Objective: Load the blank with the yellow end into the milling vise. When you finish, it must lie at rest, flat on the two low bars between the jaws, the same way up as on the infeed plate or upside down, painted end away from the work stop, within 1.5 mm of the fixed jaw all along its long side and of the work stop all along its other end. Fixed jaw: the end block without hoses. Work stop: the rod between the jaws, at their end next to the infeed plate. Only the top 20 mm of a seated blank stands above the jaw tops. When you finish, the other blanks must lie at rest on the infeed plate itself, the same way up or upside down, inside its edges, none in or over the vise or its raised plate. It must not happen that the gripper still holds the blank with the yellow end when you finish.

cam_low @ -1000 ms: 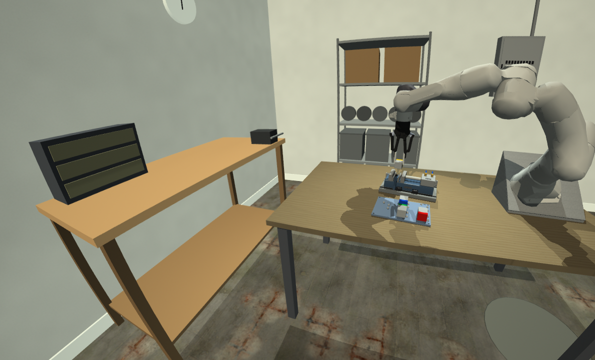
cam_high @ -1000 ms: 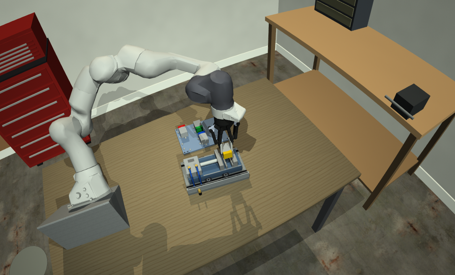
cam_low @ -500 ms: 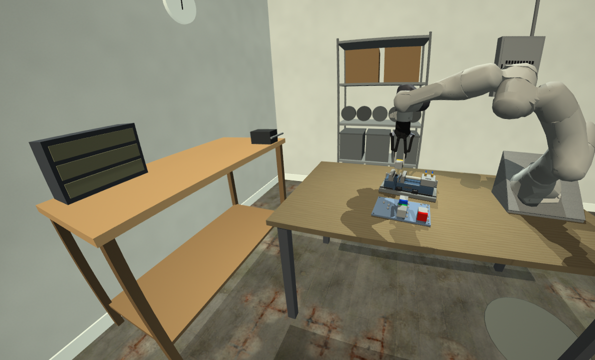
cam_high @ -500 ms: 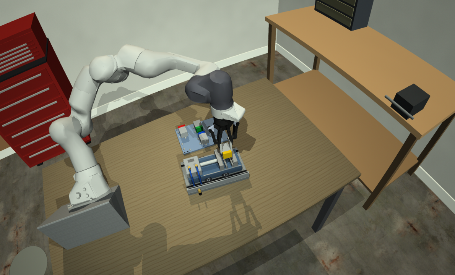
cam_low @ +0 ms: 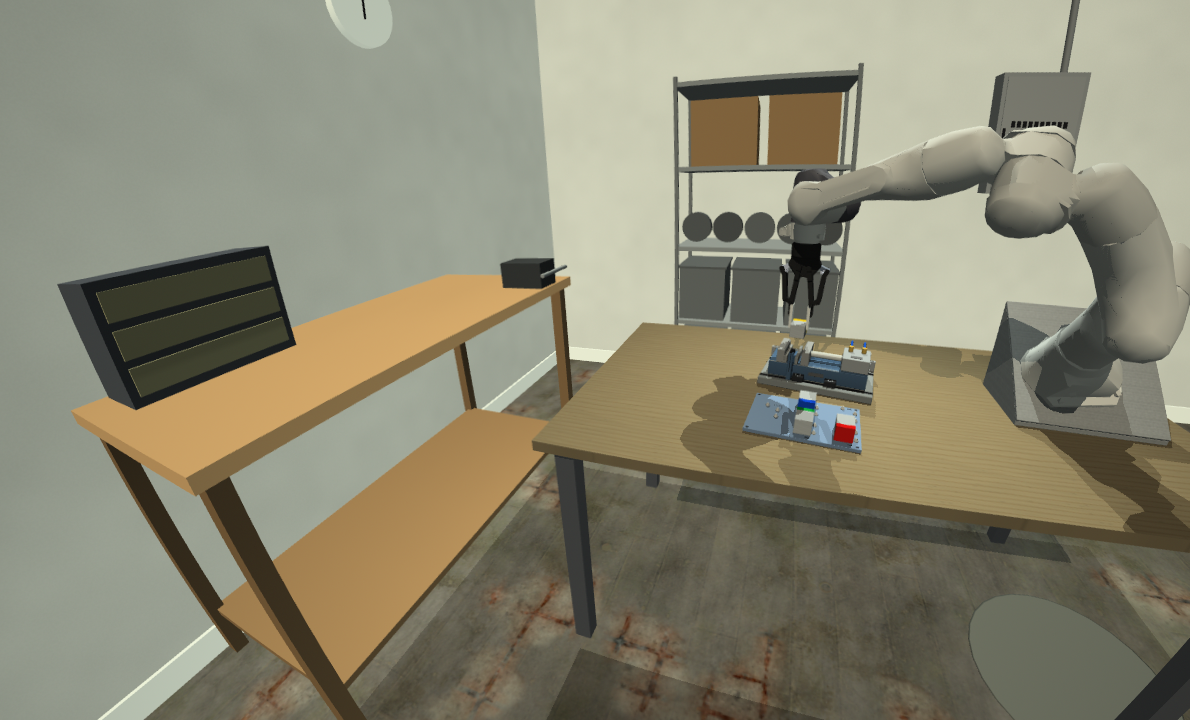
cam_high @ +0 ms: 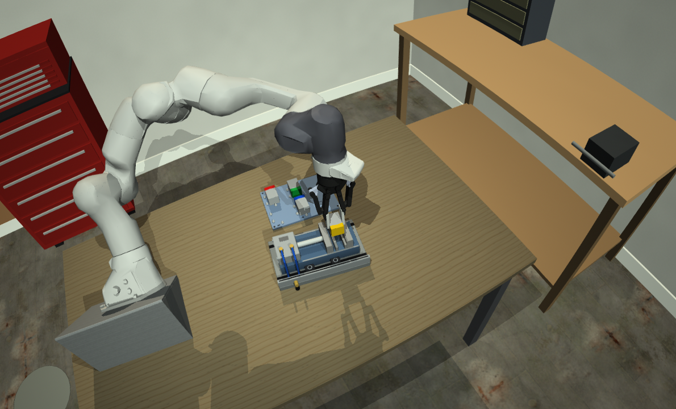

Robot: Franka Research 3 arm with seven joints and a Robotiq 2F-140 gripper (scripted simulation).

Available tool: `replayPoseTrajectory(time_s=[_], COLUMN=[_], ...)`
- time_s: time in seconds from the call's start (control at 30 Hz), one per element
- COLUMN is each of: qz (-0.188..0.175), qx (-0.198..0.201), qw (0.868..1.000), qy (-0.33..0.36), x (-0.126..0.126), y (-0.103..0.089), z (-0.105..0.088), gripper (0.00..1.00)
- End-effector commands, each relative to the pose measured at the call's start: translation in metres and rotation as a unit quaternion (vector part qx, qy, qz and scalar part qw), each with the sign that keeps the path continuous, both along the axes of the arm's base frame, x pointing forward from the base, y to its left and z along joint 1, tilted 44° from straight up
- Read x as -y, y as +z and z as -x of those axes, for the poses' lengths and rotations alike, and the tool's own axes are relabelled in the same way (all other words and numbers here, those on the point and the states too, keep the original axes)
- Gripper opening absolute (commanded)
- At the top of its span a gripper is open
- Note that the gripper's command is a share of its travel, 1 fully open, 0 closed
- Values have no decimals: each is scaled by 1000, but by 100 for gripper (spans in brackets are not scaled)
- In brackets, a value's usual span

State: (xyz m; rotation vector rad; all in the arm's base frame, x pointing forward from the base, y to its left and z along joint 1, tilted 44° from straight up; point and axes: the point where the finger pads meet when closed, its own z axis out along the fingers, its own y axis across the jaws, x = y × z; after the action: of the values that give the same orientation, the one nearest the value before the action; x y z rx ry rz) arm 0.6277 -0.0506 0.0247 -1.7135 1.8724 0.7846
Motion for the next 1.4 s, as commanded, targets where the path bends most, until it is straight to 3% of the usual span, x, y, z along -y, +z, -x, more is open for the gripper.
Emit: replayPoseTrajectory(time_s=[0.0, 0.87, 1.03, 1.37], qz=[1, 1, 1, 1], qx=[3, 3, 3, 3], qw=[1000, 1000, 1000, 1000], qy=[-2, -2, -2, -2], x=[0, -1, -23, -23], y=[2, 3, -20, -20], z=[-2, -2, 1, 1], gripper=[0, 0, 0, 0])
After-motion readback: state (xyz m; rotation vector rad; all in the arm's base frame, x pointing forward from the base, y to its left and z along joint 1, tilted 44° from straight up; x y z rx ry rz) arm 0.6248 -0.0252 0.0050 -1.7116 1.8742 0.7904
